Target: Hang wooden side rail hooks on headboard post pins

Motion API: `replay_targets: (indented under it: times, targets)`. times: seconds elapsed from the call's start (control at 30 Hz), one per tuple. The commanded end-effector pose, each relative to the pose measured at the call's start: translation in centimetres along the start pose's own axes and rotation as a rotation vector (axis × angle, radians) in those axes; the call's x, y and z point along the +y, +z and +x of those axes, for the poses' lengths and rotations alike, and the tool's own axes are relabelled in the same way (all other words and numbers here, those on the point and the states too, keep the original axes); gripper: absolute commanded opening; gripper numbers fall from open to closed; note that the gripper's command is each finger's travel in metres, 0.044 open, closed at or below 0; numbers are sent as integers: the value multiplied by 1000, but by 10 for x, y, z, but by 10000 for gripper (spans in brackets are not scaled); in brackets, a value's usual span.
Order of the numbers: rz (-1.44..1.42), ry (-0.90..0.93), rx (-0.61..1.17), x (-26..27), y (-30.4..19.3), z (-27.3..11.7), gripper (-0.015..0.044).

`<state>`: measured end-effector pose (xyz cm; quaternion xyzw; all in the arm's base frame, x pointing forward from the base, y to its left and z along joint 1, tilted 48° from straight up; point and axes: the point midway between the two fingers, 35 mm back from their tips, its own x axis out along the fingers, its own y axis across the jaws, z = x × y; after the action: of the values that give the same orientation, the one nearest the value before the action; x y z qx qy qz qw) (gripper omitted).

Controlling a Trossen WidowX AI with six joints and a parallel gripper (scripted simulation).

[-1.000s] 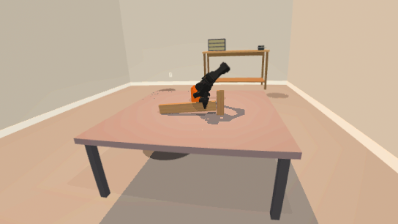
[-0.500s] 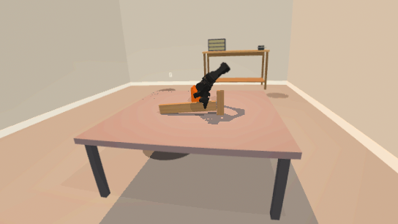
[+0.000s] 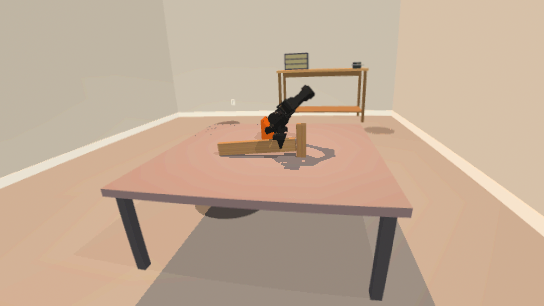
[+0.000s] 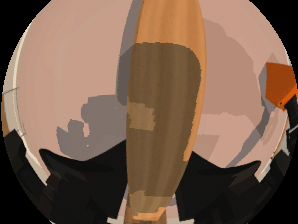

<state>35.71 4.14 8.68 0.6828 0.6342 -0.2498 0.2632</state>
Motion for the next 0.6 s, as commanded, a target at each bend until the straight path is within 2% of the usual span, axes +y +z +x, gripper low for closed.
replay_targets:
  times: [0.0, 0.57]
  targets:
    - [5, 11, 0, 2, 0, -3, 0]
    - [5, 11, 0, 1, -2, -4, 0]
